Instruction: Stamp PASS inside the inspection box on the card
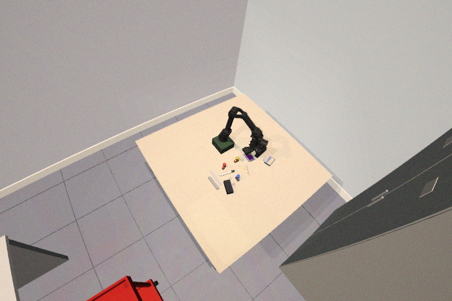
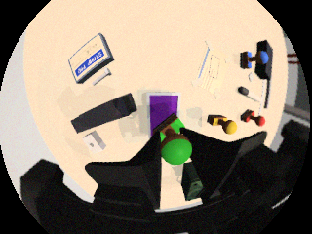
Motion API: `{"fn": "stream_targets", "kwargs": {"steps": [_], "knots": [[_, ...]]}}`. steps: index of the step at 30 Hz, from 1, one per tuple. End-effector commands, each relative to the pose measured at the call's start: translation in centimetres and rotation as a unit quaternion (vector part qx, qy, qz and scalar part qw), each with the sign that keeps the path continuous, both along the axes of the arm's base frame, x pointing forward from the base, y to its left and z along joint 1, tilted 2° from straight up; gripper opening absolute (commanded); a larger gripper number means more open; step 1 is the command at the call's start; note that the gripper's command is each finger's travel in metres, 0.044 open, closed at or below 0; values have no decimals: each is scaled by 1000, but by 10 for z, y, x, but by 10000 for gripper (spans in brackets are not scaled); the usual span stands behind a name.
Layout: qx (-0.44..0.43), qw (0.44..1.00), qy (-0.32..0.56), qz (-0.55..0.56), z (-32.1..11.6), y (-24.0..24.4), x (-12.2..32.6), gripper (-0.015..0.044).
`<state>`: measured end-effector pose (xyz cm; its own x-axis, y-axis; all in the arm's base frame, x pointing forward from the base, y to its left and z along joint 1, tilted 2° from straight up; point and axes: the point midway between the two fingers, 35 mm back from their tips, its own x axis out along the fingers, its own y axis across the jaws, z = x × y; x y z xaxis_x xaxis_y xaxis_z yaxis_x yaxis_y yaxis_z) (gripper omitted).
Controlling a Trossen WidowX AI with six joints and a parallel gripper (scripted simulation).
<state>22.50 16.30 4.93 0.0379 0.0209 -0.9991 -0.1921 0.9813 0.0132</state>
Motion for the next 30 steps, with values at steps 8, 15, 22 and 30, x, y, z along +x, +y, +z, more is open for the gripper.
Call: {"fn": "stream_targets", "kwargs": {"steps": [8,15,22,30], "knots": [[1,1000,-5,0,22,-1,0,0],[1,1000,-5,7,25,-2,2,0],[-2,997,-8,79,26,-17,27,0],[-6,987,-12,162,27,-39,55,0]]}}
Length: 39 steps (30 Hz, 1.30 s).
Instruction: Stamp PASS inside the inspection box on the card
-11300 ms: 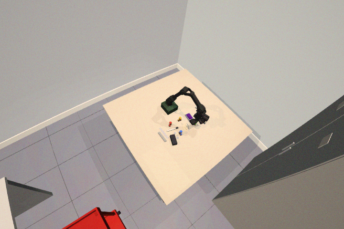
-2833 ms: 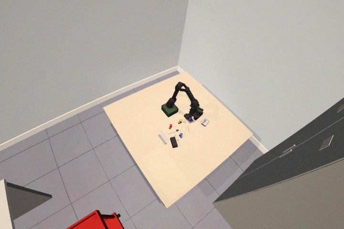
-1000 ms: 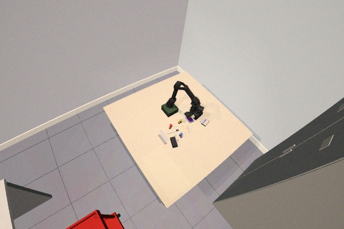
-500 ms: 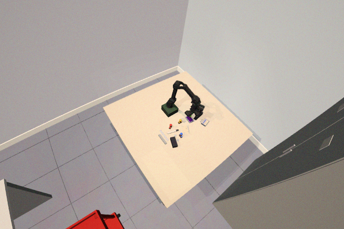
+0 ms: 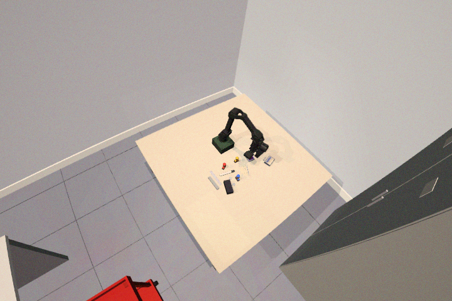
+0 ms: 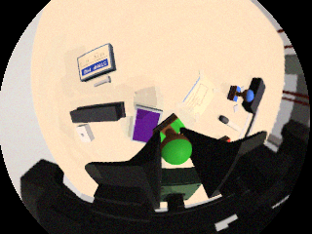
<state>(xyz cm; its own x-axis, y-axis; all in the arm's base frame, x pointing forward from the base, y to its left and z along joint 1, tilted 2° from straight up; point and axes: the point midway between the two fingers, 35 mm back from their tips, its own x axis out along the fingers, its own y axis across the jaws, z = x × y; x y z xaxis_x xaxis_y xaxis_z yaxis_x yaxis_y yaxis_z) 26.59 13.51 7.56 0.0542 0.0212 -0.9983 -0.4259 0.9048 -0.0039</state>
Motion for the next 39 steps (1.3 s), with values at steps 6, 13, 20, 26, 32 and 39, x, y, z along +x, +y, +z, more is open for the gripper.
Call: {"fn": "stream_targets", "kwargs": {"steps": [6,13,20,26,32,39], "knots": [[-5,995,-4,103,1,-30,34,0],[-10,984,-8,176,1,-55,55,0],[-14,973,-11,232,1,-78,70,0],[-14,973,-11,232,0,-77,70,0],[-14,973,-11,232,-4,-77,71,0],[-14,973,-11,232,-9,-77,71,0]]}}
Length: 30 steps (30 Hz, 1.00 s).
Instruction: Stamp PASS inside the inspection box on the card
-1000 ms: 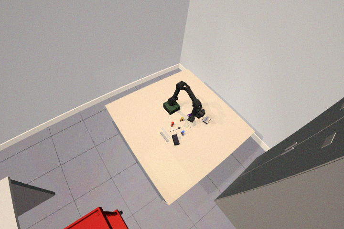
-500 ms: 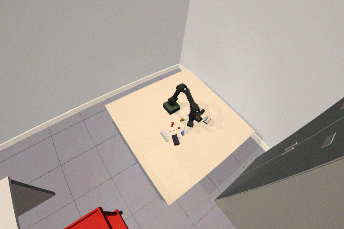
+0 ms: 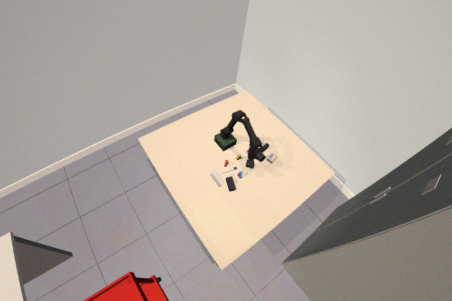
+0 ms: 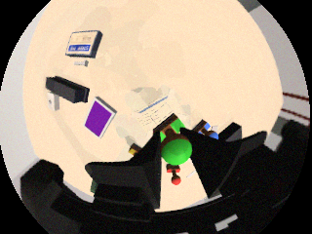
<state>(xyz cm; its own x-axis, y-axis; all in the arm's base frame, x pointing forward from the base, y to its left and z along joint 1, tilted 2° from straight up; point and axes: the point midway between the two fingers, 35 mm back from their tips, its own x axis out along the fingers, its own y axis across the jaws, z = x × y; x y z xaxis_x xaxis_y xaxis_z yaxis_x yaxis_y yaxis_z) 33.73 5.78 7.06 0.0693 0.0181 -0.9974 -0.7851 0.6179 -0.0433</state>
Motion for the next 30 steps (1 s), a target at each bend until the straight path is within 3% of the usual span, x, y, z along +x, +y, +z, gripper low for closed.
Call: {"fn": "stream_targets", "kwargs": {"steps": [1,30], "knots": [[2,1000,1,2,-4,0,0,0],[3,1000,1,2,-24,1,2,0]]}}
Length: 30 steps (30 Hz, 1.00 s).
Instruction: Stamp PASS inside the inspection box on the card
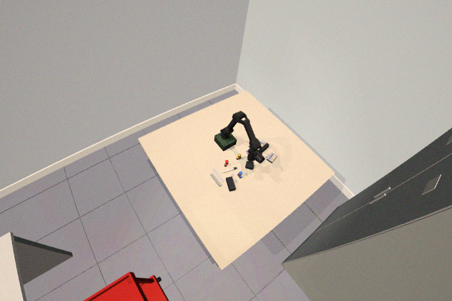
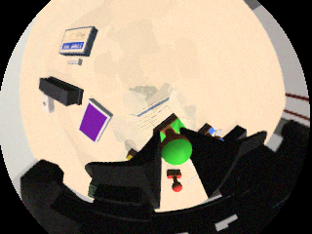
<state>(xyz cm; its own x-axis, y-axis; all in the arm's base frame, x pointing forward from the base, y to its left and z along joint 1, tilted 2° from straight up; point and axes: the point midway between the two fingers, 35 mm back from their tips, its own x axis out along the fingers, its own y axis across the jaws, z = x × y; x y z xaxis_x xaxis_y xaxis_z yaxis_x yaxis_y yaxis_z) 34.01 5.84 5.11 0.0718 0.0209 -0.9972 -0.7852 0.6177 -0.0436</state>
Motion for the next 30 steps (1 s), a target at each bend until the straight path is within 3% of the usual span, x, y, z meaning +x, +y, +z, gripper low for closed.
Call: {"fn": "stream_targets", "kwargs": {"steps": [1,30], "knots": [[2,1000,2,2,-5,0,-1,0],[3,1000,2,2,-24,1,0,0]]}}
